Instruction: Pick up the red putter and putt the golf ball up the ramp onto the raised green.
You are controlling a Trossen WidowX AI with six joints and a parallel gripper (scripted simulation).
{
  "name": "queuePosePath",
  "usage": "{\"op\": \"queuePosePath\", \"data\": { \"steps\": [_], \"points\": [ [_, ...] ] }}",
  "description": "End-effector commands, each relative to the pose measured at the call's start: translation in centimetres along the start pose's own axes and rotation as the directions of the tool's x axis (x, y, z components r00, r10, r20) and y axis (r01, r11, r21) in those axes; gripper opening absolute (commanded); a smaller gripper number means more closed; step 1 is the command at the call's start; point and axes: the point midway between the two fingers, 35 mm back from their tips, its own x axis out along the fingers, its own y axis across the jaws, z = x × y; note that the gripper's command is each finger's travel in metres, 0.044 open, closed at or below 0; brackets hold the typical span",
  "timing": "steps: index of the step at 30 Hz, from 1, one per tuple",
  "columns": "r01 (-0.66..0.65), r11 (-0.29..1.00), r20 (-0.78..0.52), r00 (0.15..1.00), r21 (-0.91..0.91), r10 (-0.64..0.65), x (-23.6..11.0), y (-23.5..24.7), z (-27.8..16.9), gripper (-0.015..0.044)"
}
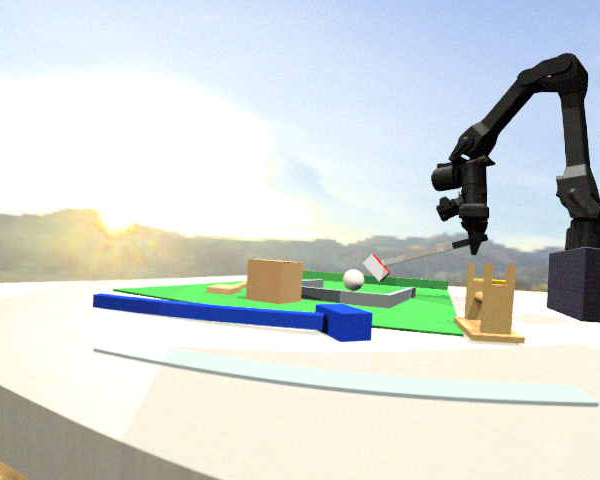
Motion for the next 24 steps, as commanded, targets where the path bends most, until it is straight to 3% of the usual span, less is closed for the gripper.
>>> {"op": "queuePosePath", "data": {
  "steps": [1, 24],
  "points": [
    [0.014, 1.000, 0.026, 1.000, 0.005, -0.015, -2.93, -0.20, 0.42, 0.0000],
    [0.013, 1.000, 0.022, 1.000, 0.001, -0.013, -2.71, -0.13, 0.26, 0.0000]
  ]
}}
